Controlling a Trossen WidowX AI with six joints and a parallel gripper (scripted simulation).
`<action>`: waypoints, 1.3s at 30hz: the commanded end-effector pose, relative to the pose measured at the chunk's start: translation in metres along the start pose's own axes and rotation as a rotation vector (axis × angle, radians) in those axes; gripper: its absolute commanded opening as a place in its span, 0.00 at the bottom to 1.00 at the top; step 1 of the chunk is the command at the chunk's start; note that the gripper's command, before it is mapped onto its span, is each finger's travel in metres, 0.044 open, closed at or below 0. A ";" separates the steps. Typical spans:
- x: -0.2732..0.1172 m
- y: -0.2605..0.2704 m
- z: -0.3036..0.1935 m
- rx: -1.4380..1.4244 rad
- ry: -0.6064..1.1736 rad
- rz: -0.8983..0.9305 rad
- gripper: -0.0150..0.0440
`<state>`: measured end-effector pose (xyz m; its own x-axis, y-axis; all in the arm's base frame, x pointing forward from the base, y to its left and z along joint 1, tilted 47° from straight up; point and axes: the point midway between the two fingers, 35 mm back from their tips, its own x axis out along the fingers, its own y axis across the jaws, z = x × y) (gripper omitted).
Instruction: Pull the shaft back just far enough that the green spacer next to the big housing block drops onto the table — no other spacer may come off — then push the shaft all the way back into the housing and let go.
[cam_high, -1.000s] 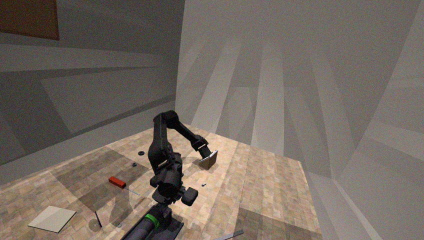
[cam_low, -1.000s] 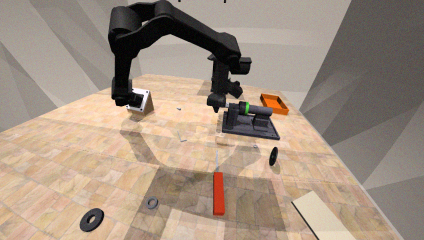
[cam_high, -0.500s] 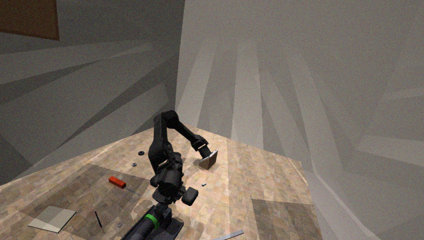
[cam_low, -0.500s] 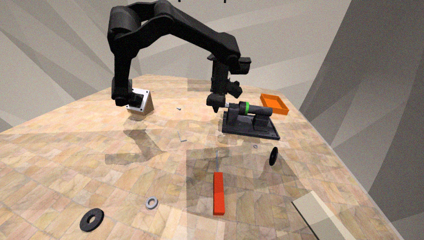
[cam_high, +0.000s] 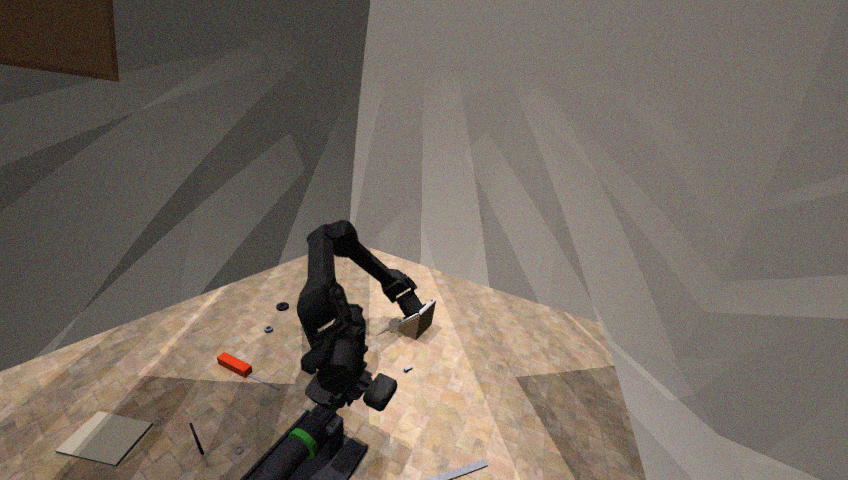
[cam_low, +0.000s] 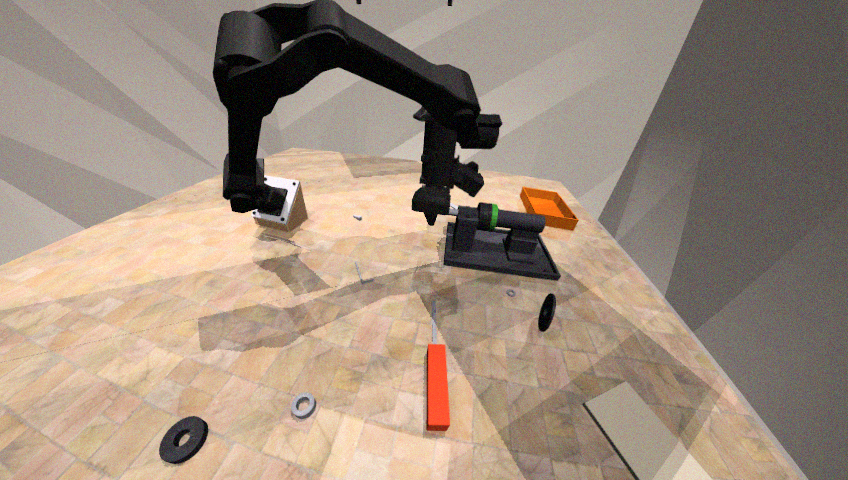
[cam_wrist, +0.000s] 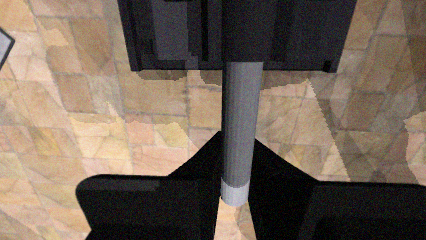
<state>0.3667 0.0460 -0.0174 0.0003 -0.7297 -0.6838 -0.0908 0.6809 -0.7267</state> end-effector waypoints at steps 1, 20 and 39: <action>0.000 0.000 -0.002 0.001 0.003 0.001 0.25; 0.000 0.000 -0.004 0.001 0.004 0.001 0.25; 0.000 0.000 -0.005 0.001 0.004 0.001 0.25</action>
<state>0.3631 0.0458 -0.0172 0.0006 -0.7297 -0.6838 -0.0912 0.6809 -0.7267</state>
